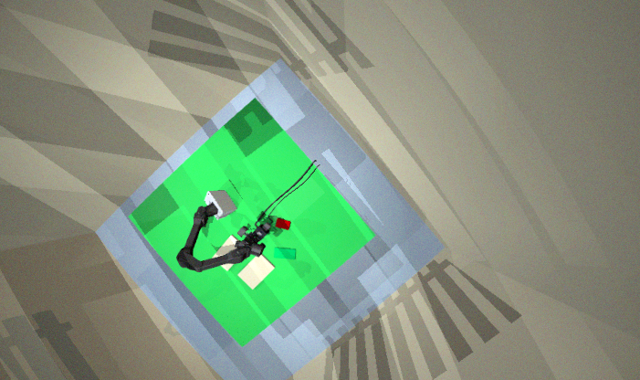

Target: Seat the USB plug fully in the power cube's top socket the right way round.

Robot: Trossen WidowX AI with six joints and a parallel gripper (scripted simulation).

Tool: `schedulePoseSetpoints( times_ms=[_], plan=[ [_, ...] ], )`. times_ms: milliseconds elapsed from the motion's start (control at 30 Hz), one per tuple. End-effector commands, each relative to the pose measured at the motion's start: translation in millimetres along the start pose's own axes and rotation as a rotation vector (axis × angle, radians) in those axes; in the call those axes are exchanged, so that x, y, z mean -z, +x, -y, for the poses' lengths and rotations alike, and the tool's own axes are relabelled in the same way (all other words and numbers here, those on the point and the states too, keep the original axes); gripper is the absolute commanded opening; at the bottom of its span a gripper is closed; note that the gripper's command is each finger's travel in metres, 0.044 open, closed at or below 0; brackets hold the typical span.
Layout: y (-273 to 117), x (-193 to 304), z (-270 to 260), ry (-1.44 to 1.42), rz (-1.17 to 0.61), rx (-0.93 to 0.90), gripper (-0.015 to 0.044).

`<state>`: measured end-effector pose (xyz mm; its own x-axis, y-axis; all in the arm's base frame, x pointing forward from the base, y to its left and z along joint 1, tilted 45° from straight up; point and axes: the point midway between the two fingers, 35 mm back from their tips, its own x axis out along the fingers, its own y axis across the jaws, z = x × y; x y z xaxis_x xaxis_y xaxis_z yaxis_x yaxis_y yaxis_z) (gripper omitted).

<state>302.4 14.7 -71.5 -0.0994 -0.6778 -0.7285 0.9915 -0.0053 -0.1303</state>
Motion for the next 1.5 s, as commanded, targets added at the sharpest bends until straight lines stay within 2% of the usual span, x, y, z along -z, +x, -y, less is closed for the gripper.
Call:
schedulePoseSetpoints(
  times_ms=[0,1467],
  plan=[
    [0.3,1.0,-0.2,0.003,-0.009,-0.001,0.0],
    [5.6,3.4,-0.5,0.026,-0.035,-0.002,0.0]
  ],
)
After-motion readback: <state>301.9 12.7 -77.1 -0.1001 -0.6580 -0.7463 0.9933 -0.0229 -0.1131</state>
